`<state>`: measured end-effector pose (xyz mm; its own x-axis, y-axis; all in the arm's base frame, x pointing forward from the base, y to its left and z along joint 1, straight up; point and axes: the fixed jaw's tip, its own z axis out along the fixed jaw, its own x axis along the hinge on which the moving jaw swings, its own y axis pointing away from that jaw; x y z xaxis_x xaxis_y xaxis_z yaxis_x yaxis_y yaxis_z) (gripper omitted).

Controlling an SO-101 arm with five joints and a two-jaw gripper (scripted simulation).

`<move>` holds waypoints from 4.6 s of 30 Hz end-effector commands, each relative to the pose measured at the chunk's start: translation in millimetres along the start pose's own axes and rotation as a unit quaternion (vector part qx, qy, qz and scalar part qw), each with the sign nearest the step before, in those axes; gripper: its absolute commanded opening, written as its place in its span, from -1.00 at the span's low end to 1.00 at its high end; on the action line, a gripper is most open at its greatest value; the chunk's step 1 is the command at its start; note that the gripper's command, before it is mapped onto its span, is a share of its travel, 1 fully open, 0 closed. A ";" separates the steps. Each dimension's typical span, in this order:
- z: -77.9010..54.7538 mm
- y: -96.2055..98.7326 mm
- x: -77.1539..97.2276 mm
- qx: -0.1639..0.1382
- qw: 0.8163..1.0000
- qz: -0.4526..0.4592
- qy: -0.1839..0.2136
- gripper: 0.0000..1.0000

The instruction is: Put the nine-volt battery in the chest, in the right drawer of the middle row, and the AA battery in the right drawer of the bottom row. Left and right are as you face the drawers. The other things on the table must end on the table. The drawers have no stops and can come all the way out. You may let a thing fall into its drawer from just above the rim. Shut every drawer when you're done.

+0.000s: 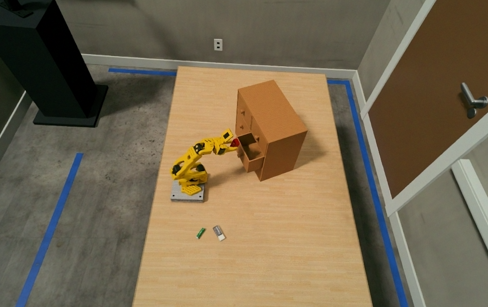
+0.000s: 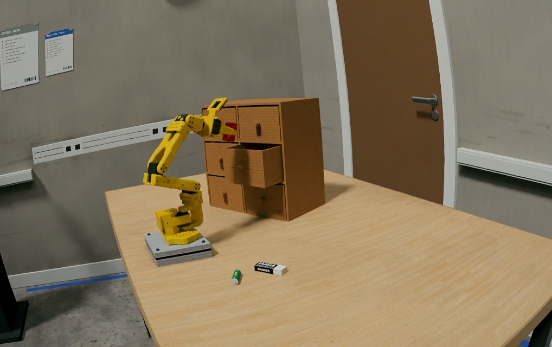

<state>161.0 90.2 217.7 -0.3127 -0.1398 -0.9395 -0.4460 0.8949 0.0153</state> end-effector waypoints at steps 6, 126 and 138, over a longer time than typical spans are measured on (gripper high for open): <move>29.9 -0.9 -9.7 0.002 1.000 -0.003 -0.001 -1.00; 87.2 -3.1 18.9 0.005 1.000 -0.002 -0.001 -1.00; 87.2 -3.1 18.9 0.005 1.000 -0.002 -0.001 -0.98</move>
<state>230.7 122.3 168.0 -0.3262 -0.1459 -0.9340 -0.4374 0.8992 0.0123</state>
